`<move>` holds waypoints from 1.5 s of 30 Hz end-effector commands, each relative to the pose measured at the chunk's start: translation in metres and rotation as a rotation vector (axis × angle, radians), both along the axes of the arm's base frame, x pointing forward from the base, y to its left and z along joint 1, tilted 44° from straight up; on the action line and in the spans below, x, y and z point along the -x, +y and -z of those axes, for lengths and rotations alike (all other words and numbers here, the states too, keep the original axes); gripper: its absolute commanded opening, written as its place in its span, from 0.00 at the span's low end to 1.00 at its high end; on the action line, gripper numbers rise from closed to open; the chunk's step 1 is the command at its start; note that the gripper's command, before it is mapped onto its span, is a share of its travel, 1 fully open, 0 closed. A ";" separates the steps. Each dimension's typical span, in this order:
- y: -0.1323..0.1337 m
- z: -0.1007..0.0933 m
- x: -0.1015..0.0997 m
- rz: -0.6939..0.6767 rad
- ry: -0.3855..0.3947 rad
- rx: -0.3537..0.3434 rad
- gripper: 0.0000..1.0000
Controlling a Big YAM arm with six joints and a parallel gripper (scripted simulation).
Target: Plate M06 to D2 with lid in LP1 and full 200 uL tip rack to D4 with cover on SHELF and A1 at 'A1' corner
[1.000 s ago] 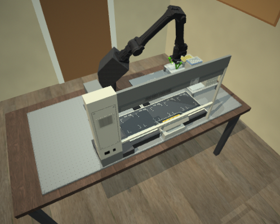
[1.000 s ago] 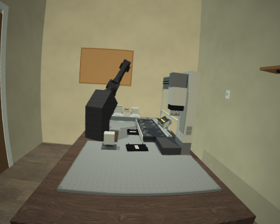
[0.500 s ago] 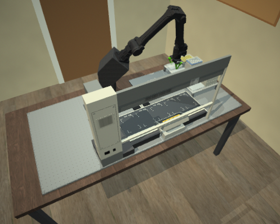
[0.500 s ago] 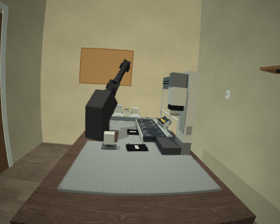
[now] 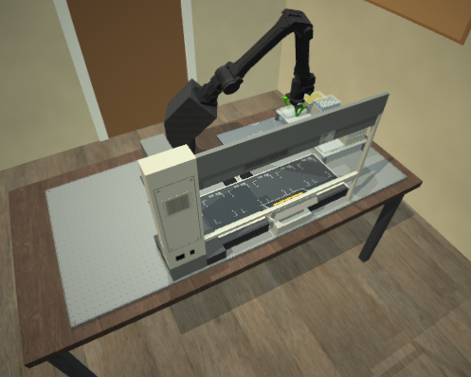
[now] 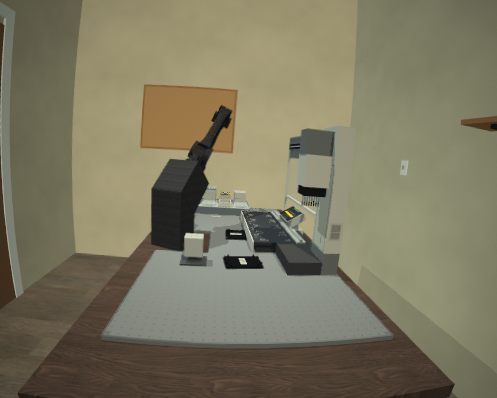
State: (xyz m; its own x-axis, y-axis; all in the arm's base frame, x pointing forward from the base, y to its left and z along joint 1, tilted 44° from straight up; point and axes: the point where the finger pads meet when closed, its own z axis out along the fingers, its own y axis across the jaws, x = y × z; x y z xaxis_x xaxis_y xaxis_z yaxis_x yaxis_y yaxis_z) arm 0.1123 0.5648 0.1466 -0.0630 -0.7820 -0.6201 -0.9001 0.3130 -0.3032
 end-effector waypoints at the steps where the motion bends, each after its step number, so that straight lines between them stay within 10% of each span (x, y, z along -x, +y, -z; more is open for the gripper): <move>1: 0.014 -0.026 -0.004 -0.004 -0.010 -0.059 0.00; 15: 0.014 -0.026 -0.004 -0.005 -0.009 -0.058 0.00; 16: 0.014 -0.026 -0.004 -0.005 -0.009 -0.058 1.00; 45: 0.014 -0.026 -0.004 -0.004 -0.009 -0.058 1.00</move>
State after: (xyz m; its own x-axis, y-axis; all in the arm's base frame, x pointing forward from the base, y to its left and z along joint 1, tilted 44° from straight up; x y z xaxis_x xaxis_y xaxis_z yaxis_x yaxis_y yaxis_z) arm 0.1123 0.5648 0.1466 -0.0630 -0.7820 -0.6200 -0.9000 0.3129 -0.3033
